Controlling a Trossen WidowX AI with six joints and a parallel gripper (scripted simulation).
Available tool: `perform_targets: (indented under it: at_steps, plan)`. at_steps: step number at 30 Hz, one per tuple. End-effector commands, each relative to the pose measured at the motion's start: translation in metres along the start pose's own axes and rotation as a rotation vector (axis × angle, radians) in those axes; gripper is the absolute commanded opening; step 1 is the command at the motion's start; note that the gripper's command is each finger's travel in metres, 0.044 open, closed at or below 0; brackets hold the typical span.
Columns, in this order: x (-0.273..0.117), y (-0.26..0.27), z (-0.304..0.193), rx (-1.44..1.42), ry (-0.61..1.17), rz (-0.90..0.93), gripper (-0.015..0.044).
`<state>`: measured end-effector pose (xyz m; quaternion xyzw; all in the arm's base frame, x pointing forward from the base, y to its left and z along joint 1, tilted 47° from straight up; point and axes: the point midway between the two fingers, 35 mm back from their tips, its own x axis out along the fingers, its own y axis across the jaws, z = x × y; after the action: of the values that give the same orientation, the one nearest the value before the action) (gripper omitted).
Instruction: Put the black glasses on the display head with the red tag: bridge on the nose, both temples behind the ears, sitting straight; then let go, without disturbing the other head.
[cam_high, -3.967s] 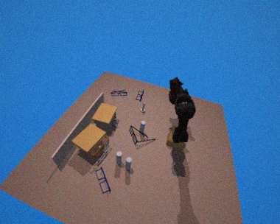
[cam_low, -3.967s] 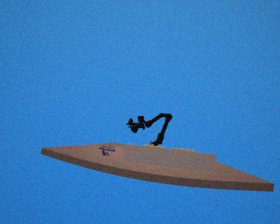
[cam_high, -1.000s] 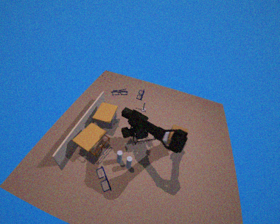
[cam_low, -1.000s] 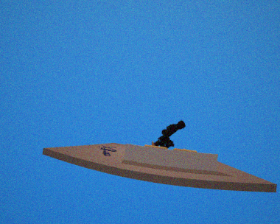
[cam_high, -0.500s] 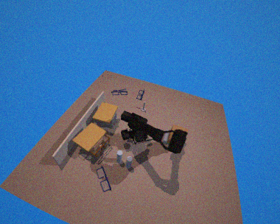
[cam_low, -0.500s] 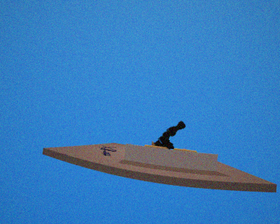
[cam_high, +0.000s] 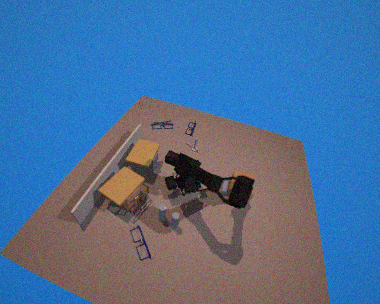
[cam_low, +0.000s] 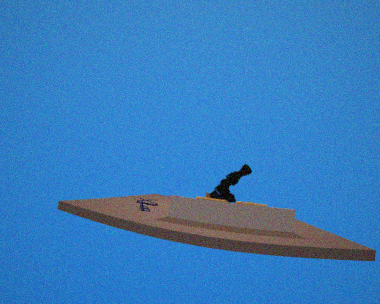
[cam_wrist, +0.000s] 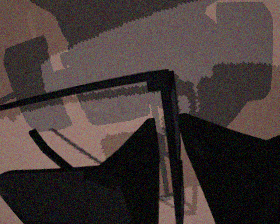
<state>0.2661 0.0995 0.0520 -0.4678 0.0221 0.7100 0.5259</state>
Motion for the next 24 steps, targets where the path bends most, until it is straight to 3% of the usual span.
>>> perform_targets:
  at_steps: [1,8,14,24]
  plan:
    - [0.0,0.0,0.0,-0.001,0.0,0.0,0.0047]
    - [0.0,0.0,0.0,-0.001,0.0,0.0,0.0]
    - [-0.003,-0.001,-0.001,-0.001,0.001,0.0,0.0]
    - [-0.054,-0.002,-0.006,0.001,0.008,0.005,0.0]
